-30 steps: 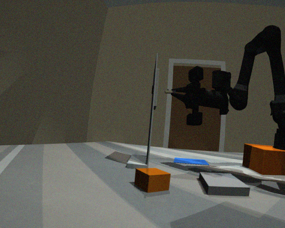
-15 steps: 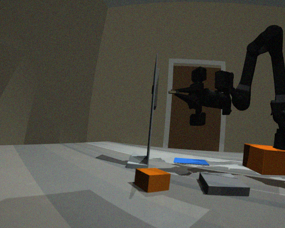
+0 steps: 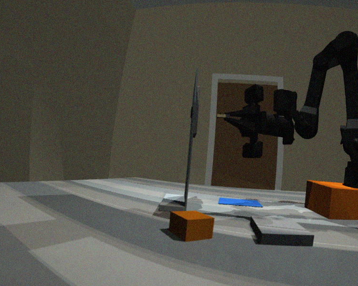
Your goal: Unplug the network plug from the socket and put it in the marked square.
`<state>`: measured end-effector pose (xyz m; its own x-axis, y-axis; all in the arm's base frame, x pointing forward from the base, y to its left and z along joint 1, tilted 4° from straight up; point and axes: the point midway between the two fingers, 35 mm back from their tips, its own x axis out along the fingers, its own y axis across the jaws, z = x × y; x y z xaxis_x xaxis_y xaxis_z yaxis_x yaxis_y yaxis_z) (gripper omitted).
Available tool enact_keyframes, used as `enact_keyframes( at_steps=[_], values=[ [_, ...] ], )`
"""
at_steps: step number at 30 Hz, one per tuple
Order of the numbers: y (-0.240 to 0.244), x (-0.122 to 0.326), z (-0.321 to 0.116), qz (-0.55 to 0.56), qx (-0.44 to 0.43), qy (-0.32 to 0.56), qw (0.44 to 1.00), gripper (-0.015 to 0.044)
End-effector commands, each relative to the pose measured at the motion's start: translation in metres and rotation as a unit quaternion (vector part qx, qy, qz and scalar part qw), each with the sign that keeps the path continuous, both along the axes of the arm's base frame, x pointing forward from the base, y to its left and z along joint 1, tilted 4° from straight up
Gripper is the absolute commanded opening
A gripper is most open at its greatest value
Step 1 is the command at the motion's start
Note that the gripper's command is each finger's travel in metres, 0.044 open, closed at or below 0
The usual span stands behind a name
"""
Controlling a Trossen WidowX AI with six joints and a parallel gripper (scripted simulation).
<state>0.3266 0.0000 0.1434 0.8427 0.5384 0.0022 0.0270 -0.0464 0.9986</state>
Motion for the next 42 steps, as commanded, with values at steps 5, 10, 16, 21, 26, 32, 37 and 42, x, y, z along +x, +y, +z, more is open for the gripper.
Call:
enact_keyframes(
  at_steps=[5, 10, 16, 21, 26, 32, 37, 42],
  values=[
    [-0.002, -0.007, 0.001, 0.000, 0.001, -0.001, 1.000, 0.0000],
    [-0.003, -0.005, 0.004, 0.000, 0.000, 0.000, 1.000, 0.0000],
    [-0.006, -0.007, 0.016, 0.000, 0.000, 0.000, 1.000, 0.0000],
    [-0.007, -0.009, 0.025, 0.000, 0.000, 0.000, 1.000, 0.0000],
    [-0.009, -0.012, 0.034, 0.000, 0.000, 0.000, 1.000, 0.0000],
    [-0.010, -0.016, 0.046, 0.000, 0.000, 0.000, 1.000, 0.0000],
    [-0.011, -0.020, 0.055, 0.000, 0.000, 0.000, 1.000, 0.0000],
    [-0.011, -0.024, 0.061, 0.000, 0.000, 0.000, 1.000, 0.0000]
  ],
)
